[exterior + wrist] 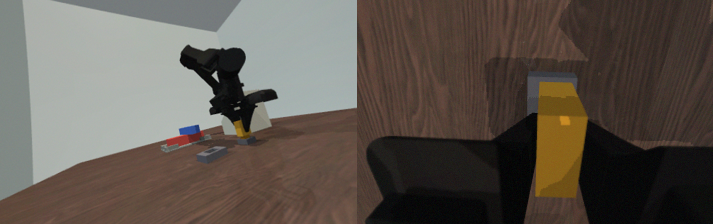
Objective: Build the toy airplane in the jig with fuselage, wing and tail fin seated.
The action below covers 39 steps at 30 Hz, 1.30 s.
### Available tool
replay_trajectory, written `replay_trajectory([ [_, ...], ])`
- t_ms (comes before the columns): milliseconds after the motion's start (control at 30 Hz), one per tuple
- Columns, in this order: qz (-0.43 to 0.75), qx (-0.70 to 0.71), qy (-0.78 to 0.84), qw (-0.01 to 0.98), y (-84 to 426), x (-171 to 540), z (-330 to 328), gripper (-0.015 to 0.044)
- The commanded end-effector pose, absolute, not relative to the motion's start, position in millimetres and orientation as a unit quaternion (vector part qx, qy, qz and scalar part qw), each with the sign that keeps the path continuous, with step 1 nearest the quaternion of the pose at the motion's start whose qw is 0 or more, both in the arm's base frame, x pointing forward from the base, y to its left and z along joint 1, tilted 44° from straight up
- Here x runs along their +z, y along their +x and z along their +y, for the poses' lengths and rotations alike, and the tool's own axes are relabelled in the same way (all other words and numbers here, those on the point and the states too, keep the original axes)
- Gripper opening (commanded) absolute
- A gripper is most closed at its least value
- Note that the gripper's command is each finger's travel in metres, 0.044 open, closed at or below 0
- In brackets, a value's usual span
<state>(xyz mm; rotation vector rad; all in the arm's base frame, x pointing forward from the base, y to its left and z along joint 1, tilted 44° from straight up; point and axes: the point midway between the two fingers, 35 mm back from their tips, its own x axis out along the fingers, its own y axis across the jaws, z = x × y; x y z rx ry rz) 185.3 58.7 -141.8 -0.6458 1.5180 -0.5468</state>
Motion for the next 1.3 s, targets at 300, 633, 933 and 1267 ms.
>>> replay_trajectory([
  [300, 0.667, -0.240, -0.282, 0.647, 190, -119, 86, 0.0000],
  [633, 0.667, -0.238, -0.280, 0.649, 191, -98, 107, 0.0000],
  [933, 0.667, -0.237, -0.277, 0.650, 190, -77, 126, 0.0000],
  [1267, 0.667, -0.236, -0.276, 0.651, 186, -53, 143, 0.0000],
])
